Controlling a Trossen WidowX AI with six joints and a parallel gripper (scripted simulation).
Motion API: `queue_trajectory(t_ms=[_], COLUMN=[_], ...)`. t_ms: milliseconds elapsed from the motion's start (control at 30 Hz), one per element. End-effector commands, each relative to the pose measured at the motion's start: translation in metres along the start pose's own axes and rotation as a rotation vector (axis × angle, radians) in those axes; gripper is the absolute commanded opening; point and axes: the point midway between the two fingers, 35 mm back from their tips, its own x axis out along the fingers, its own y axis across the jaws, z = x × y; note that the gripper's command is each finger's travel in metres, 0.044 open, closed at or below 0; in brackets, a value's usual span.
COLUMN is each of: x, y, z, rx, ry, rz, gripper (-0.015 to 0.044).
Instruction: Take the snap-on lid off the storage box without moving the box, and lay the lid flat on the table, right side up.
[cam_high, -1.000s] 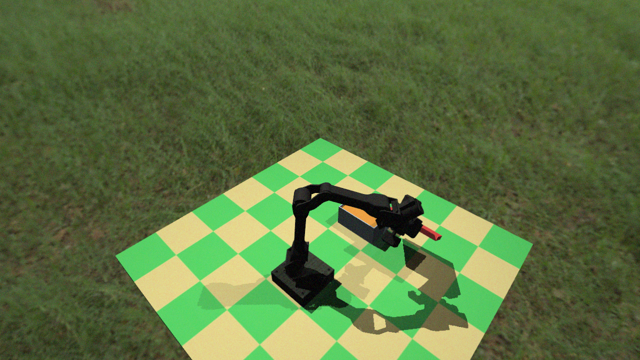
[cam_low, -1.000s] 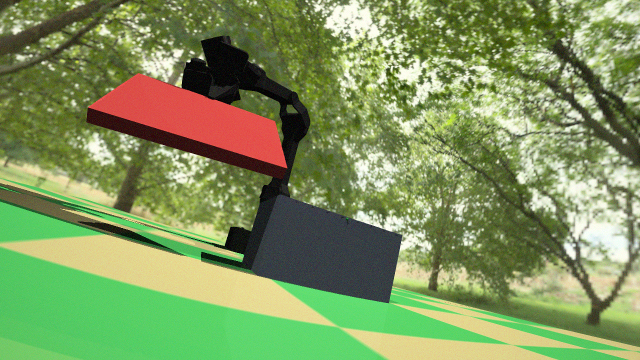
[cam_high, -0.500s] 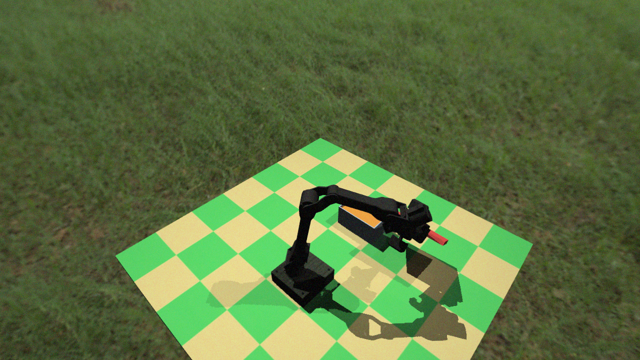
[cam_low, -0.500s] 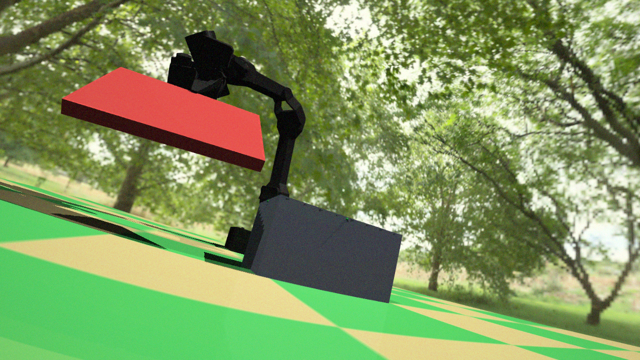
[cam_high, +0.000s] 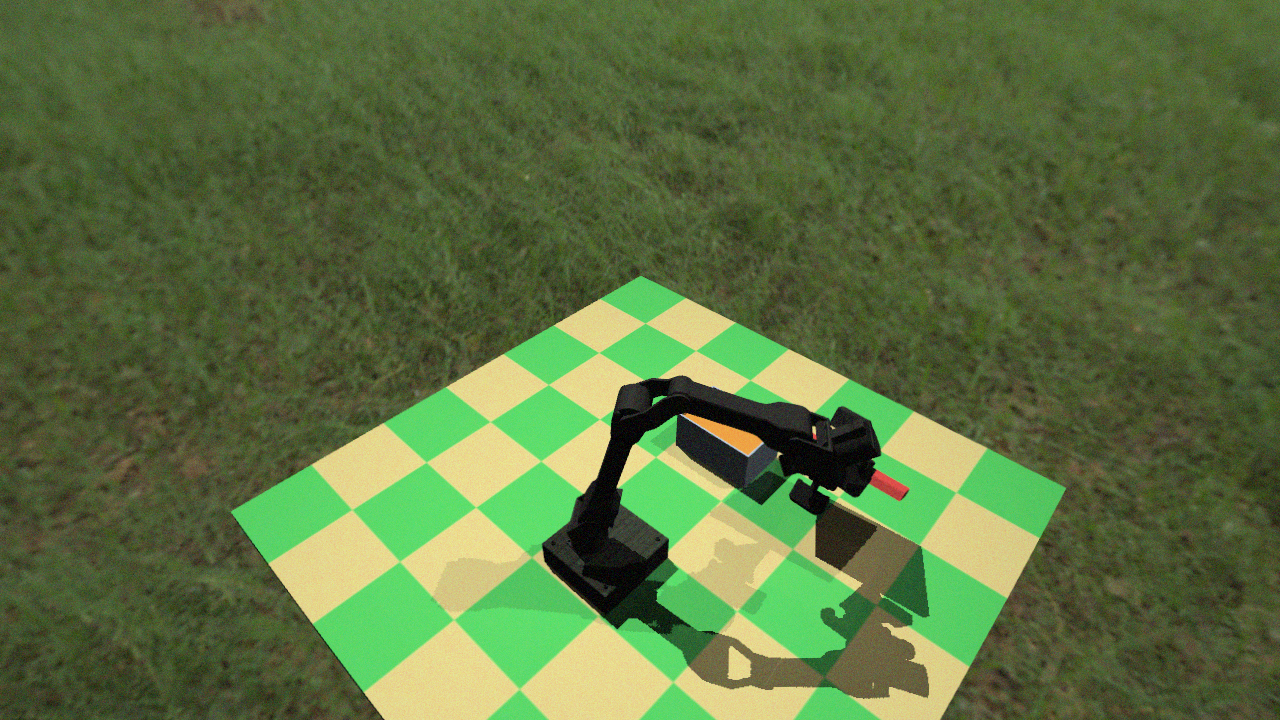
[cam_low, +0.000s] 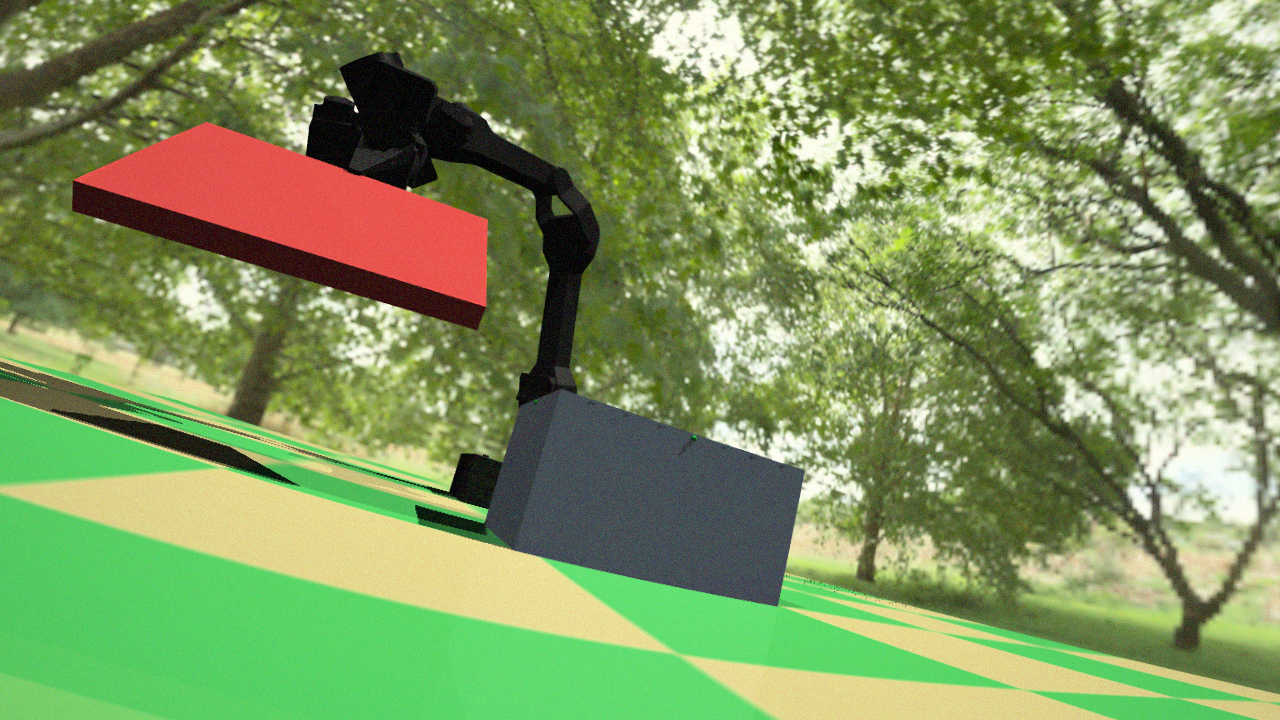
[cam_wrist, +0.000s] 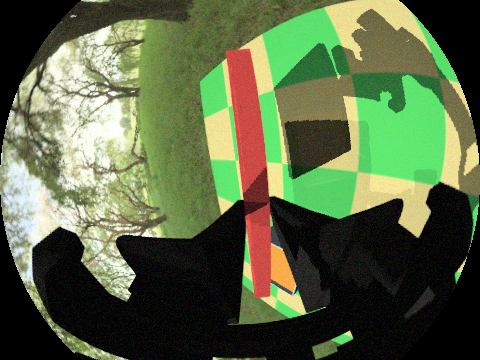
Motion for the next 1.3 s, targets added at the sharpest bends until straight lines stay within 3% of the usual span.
queue_trajectory(t_ms=[0, 1267], x=[-0.002, 0.021], y=[0.004, -0.024], z=[0.002, -0.001], rx=[-0.012, -0.011], ry=[0.003, 0.003], rz=[0.013, 0.013], gripper=[0.0, 0.0])
